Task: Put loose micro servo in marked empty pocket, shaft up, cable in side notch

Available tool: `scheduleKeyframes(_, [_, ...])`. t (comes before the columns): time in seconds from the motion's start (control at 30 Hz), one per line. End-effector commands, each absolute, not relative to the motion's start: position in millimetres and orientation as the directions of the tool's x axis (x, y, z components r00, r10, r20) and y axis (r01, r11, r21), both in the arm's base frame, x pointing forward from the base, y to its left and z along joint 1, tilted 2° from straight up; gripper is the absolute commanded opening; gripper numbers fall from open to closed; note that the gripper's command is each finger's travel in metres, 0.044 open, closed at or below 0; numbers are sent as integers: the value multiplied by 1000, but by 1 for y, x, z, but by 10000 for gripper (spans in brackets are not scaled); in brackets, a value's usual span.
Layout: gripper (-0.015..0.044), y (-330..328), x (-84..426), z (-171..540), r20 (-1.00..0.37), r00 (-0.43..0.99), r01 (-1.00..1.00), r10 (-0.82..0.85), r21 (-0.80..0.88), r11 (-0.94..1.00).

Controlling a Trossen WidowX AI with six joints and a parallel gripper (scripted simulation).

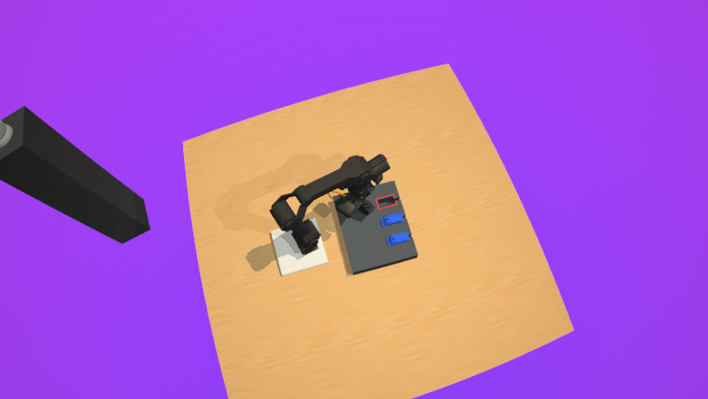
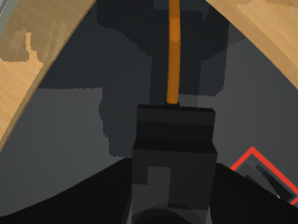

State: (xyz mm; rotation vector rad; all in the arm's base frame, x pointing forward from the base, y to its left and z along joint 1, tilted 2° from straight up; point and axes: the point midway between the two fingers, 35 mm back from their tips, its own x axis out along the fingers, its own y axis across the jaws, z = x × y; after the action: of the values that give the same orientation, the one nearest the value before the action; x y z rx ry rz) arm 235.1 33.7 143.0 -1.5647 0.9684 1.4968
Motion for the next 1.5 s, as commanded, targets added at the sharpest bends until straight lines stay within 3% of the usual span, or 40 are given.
scheduleKeyframes(0.0, [0, 34, 237, 144, -999, 36, -945, -26, -26, -327])
scheduleKeyframes(0.33, [0, 34, 237, 144, -999, 37, -999, -26, -37, 14])
scheduleKeyframes(0.7, [0, 34, 237, 144, -999, 37, -922, -26, -44, 385])
scheduleKeyframes(1.47, [0, 34, 237, 144, -999, 37, -367, -26, -38, 929])
